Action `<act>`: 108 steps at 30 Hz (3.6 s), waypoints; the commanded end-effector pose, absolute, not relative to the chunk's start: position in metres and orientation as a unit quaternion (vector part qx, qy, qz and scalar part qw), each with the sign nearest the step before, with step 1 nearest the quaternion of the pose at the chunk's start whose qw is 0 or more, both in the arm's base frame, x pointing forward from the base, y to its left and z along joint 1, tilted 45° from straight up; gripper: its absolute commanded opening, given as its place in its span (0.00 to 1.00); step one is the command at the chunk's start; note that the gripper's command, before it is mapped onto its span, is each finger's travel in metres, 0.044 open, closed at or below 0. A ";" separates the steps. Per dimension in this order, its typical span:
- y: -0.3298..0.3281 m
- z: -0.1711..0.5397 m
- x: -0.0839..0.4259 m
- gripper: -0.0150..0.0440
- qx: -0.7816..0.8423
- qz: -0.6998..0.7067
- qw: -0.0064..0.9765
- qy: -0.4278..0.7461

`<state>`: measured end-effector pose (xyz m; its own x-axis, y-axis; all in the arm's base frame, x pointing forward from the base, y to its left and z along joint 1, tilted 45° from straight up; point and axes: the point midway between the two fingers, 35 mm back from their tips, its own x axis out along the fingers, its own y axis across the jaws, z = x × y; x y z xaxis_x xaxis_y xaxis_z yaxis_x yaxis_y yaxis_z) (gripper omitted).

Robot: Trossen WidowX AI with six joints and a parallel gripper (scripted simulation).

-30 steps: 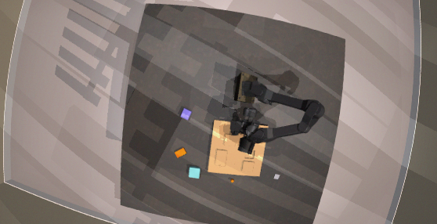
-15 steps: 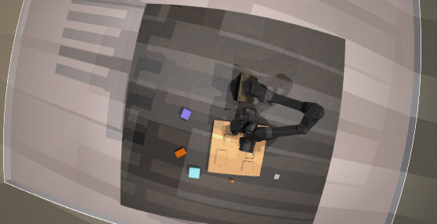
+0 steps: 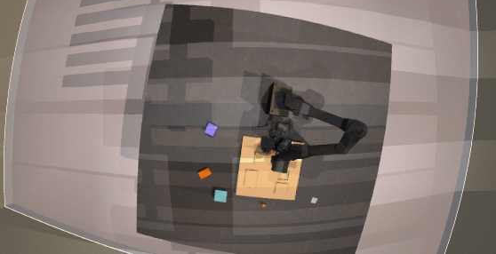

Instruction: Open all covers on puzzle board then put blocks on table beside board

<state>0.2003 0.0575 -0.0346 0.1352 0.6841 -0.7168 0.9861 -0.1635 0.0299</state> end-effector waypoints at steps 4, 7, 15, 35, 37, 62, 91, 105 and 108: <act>0.055 -0.036 0.210 0.25 0.708 -0.286 0.261 0.590; 0.054 -0.037 0.214 0.25 0.708 -0.286 0.261 0.590; 0.052 -0.037 0.220 0.25 0.708 -0.285 0.261 0.590; 0.049 -0.036 0.243 0.25 0.709 -0.285 0.262 0.590; 0.048 -0.035 0.245 0.25 0.709 -0.285 0.262 0.590; 0.051 -0.028 0.272 0.25 0.709 -0.284 0.262 0.590; 0.061 -0.013 0.296 0.25 0.709 -0.284 0.262 0.590; 0.069 -0.003 0.307 0.25 0.709 -0.283 0.262 0.590; 0.071 0.000 0.309 0.25 0.709 -0.283 0.262 0.590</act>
<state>0.3053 0.0685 -0.0040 0.1418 0.6858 -0.7139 0.9856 -0.1650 0.0372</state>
